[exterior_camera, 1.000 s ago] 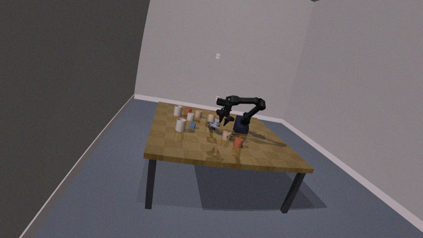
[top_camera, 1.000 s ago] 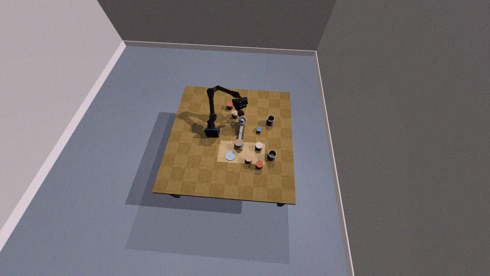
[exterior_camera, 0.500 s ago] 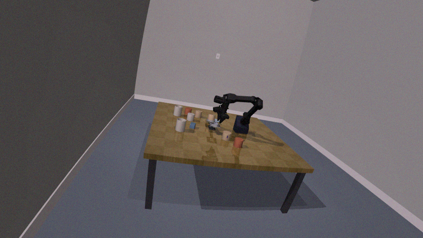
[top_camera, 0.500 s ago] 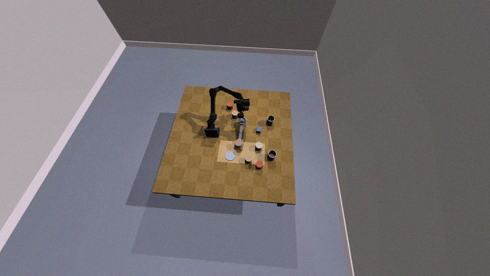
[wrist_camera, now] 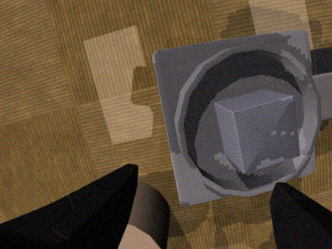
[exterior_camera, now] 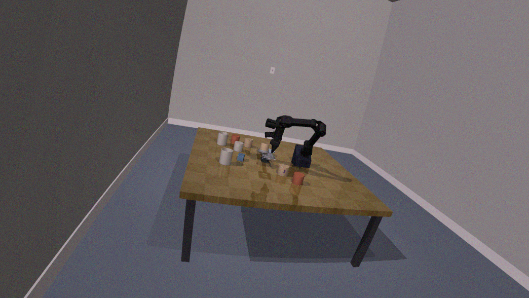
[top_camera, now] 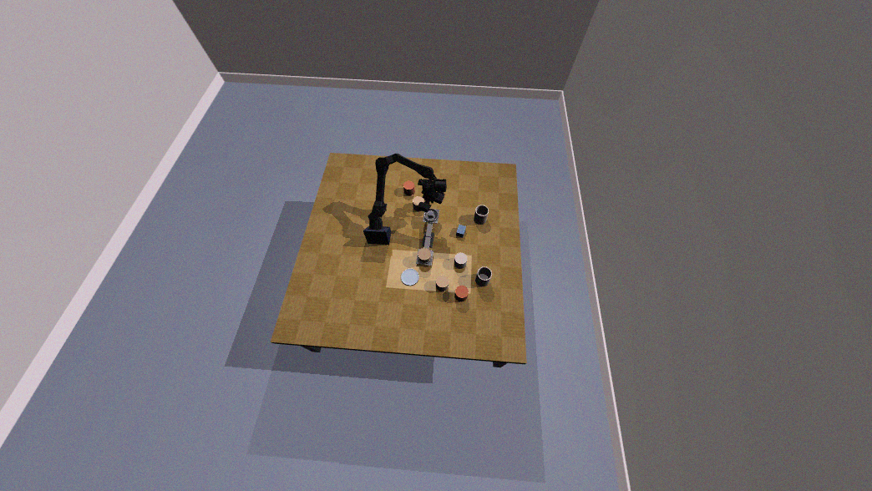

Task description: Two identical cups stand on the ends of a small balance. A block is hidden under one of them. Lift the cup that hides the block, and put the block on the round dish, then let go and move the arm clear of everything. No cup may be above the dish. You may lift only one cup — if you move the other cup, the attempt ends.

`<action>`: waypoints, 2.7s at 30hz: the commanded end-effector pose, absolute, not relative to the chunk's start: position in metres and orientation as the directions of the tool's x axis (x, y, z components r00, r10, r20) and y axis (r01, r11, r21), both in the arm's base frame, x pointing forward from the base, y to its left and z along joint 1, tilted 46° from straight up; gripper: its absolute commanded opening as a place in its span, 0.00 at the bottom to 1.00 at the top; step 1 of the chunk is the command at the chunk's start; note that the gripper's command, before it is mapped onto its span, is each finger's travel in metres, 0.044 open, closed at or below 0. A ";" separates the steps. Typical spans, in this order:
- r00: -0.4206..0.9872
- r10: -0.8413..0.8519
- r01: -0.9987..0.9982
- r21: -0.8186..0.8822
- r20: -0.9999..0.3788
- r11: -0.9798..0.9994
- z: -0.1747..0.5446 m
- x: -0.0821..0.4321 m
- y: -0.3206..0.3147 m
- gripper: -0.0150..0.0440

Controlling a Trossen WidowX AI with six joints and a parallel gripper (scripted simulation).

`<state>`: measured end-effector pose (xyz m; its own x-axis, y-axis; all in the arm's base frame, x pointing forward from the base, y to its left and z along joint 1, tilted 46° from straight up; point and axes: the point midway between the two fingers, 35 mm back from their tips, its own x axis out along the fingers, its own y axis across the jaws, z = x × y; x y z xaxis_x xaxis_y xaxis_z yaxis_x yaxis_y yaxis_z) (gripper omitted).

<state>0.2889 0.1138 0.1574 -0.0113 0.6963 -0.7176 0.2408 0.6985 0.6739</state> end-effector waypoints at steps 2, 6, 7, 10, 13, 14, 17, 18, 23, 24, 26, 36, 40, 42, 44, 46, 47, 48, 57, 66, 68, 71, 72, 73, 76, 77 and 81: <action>-0.019 0.698 0.397 0.635 -0.716 0.663 0.156 0.292 0.109 0.69; -0.030 0.699 0.520 0.586 -0.715 0.622 0.154 0.293 0.106 0.69; -0.032 0.699 0.549 0.572 -0.714 0.610 0.153 0.294 0.106 0.69; -0.040 0.701 0.632 0.525 -0.713 0.570 0.152 0.295 0.104 0.69; -0.048 0.702 0.708 0.471 -0.711 0.526 0.150 0.296 0.102 0.69; -0.051 0.703 0.732 0.452 -0.710 0.510 0.150 0.296 0.101 0.69; -0.059 0.704 0.798 0.391 -0.707 0.459 0.148 0.297 0.099 0.69; -0.062 0.705 0.818 0.369 -0.707 0.441 0.148 0.297 0.098 0.69; -0.075 0.708 0.903 0.253 -0.702 0.346 0.145 0.298 0.095 0.69; -0.077 0.709 0.917 0.229 -0.701 0.326 0.145 0.299 0.094 0.69; -0.082 0.710 0.941 0.179 -0.699 0.285 0.144 0.299 0.093 0.69; -0.099 0.716 0.989 0.011 -0.692 0.147 0.140 0.301 0.088 0.69; -0.098 0.716 0.989 0.011 -0.692 0.147 0.137 0.301 0.091 0.69; -0.098 0.716 0.989 0.011 -0.691 0.147 0.131 0.300 0.098 0.69; -0.098 0.716 0.989 0.011 -0.691 0.147 0.130 0.300 0.099 0.69; -0.098 0.716 0.989 0.011 -0.691 0.147 0.129 0.299 0.101 0.69; -0.098 0.716 0.989 0.011 -0.691 0.147 0.127 0.299 0.102 0.69; -0.098 0.716 0.989 0.011 -0.691 0.147 0.126 0.299 0.103 0.69; -0.098 0.716 0.989 0.012 -0.691 0.147 0.116 0.298 0.113 0.69; -0.098 0.717 0.989 0.012 -0.690 0.147 0.107 0.296 0.124 0.69; -0.098 0.717 0.989 0.012 -0.690 0.147 0.105 0.296 0.125 0.69; -0.098 0.717 0.989 0.012 -0.690 0.147 0.105 0.296 0.125 0.61; -0.098 0.717 0.989 0.012 -0.690 0.147 0.105 0.296 0.125 0.56; -0.098 0.717 0.989 0.012 -0.690 0.147 0.105 0.296 0.125 0.52; -0.098 0.717 0.989 0.012 -0.690 0.147 0.105 0.296 0.125 0.48; -0.098 0.717 0.989 0.012 -0.690 0.147 0.105 0.296 0.125 0.47; -0.098 0.717 0.989 0.012 -0.690 0.147 0.105 0.296 0.125 0.39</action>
<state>0.2957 0.1251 0.1043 -0.0998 0.7138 -0.6932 0.9885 0.1506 0.0128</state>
